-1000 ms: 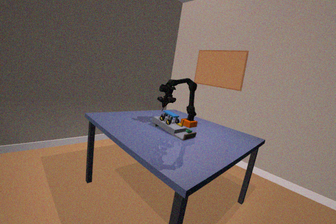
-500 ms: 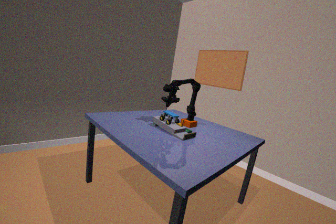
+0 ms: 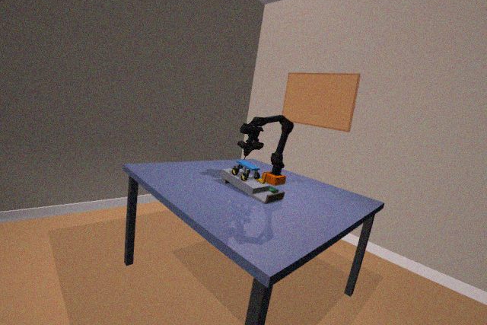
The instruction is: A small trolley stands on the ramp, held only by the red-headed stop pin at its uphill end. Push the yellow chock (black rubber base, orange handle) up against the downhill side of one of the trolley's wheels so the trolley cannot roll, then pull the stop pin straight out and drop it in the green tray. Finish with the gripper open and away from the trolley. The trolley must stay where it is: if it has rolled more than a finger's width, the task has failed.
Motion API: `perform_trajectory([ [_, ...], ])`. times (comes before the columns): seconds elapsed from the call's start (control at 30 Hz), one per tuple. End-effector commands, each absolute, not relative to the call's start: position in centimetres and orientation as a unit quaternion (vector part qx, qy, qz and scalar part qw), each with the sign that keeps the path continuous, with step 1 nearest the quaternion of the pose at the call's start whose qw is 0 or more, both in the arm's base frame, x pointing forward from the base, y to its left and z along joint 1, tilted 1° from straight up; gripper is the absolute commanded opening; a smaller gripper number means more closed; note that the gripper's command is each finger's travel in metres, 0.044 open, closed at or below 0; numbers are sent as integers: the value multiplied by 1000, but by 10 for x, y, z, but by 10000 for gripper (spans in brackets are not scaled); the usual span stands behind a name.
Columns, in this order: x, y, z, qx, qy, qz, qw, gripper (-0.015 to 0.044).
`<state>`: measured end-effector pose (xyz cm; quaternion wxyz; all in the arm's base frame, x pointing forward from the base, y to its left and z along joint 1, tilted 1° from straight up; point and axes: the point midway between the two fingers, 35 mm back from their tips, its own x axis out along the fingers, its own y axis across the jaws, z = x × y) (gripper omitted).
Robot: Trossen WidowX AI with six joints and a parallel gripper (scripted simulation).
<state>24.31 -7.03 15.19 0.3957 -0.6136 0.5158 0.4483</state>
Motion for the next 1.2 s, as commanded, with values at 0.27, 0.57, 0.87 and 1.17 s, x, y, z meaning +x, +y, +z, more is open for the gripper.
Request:
perform_trajectory([
  [0.27, 238, -28, 145, -611, 515, 452, 396, 0],
  [0.57, 234, 7, 140, -611, 514, 453, 397, 0],
  [0.87, 229, 41, 135, -610, 514, 454, 397, 0],
  [1.17, 223, 74, 128, -609, 513, 455, 398, 0],
])
